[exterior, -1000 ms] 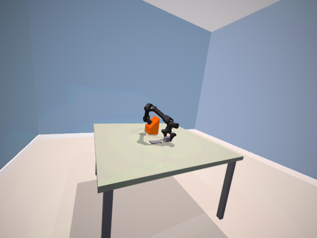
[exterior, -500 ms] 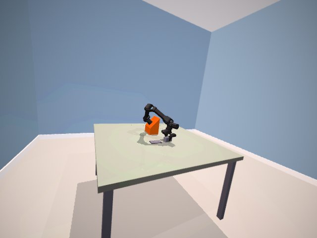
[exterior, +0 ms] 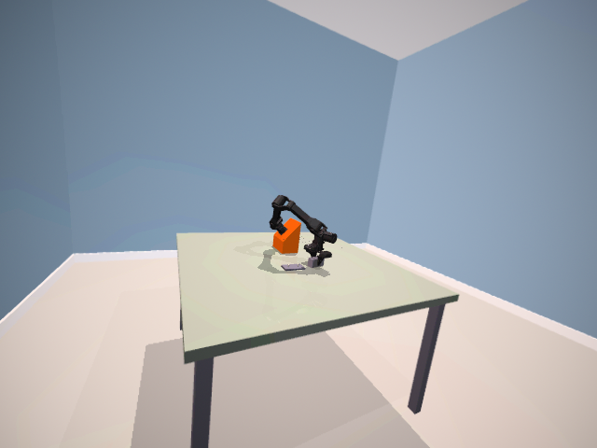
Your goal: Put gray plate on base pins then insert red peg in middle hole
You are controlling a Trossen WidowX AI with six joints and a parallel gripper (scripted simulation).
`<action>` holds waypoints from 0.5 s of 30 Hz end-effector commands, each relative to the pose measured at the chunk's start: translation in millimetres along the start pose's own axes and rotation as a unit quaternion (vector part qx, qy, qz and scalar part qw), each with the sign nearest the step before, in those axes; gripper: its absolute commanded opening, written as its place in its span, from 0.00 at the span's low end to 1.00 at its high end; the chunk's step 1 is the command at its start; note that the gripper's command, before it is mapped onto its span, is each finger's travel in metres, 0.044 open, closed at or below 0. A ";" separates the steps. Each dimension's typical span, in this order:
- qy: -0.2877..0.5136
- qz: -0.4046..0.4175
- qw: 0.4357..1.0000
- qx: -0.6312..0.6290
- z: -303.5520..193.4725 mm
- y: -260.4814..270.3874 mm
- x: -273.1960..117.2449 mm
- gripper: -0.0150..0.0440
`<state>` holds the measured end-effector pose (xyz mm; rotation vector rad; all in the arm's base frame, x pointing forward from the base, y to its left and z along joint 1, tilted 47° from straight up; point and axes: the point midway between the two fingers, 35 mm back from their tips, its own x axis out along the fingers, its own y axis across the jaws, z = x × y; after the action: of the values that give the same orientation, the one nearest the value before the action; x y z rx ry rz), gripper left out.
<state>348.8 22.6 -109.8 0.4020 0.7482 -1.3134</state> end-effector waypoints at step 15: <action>0.002 0.001 1.000 -0.004 -4.1 3.5 -30.4 0.25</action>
<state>346.4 38.8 -99.4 0.3825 0.7591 -1.3174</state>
